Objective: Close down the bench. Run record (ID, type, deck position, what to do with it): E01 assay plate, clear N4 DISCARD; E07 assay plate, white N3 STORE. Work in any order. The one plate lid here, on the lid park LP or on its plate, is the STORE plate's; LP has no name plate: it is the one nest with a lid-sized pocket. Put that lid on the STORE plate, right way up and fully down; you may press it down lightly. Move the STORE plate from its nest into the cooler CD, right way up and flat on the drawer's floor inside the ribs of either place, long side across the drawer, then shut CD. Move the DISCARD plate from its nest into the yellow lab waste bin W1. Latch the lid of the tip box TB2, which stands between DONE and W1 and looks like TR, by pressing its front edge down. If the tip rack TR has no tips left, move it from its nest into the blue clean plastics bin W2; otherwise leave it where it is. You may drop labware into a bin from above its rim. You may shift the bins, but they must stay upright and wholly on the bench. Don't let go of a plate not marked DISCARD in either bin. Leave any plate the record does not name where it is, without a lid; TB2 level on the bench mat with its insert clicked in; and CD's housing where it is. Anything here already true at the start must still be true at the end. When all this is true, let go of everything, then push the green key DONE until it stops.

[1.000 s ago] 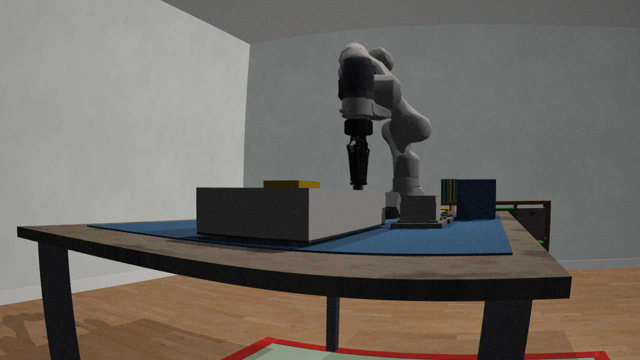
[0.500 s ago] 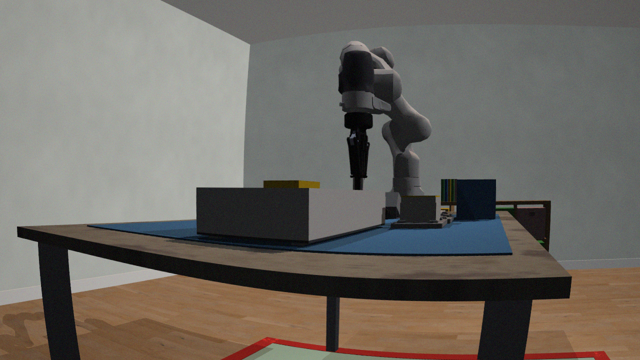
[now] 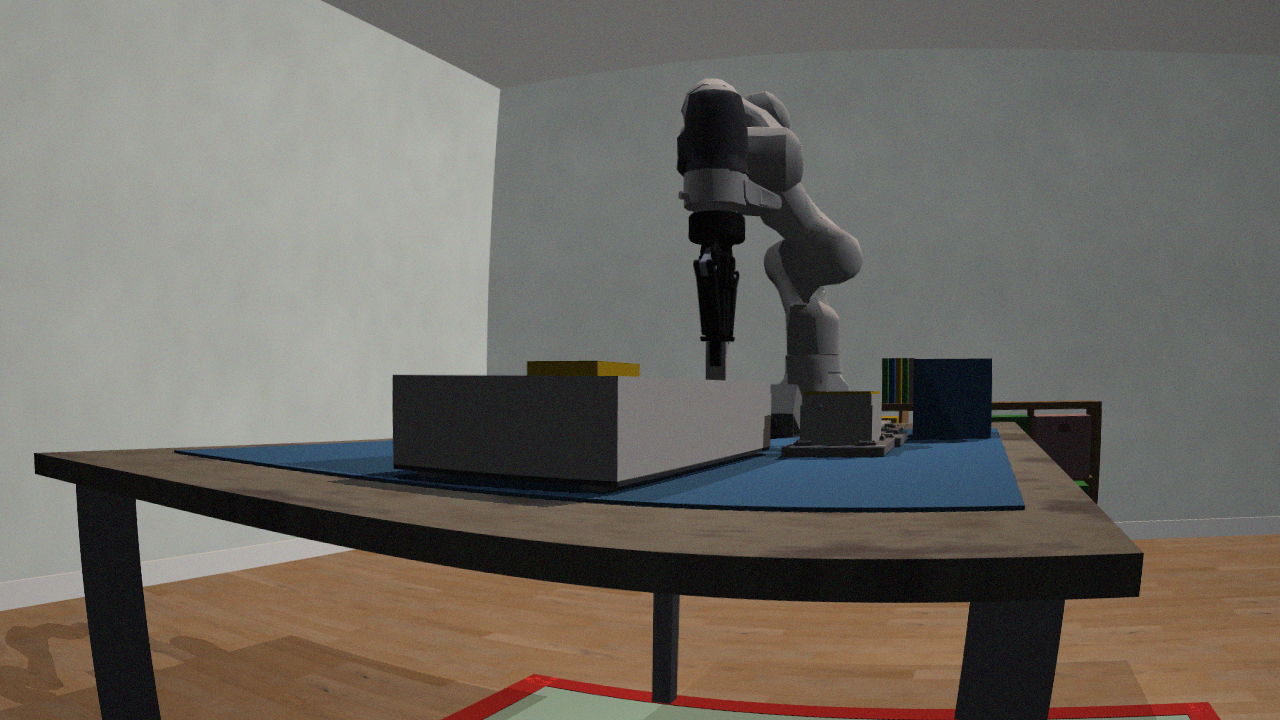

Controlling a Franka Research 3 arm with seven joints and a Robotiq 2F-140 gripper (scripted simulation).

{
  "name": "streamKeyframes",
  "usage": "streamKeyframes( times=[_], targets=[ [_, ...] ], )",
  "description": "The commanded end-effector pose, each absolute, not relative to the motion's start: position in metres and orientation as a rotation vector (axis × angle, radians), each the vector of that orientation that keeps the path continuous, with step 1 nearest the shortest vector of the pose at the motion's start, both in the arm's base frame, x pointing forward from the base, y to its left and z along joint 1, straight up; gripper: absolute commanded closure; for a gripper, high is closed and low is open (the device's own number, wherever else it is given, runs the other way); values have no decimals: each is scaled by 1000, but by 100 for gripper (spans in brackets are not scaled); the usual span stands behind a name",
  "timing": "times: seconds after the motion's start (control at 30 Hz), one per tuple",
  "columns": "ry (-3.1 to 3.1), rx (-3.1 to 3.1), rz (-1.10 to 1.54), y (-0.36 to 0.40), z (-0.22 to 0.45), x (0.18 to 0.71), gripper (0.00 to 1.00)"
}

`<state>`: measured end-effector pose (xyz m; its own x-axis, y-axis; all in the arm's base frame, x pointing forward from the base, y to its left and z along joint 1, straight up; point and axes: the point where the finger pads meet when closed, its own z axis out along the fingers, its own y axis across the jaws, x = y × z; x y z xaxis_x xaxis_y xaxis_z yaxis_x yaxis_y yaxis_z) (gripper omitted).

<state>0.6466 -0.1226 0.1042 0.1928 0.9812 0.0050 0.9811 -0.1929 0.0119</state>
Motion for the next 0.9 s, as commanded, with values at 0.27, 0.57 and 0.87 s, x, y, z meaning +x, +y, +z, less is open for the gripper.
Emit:
streamKeyframes(
  times=[0.27,0.57,0.87],
  targets=[
    [1999,2420,13,-124,119,645,100],
    [1999,2420,13,-124,128,645,100],
    [1999,2420,13,-124,140,645,100]
  ],
)
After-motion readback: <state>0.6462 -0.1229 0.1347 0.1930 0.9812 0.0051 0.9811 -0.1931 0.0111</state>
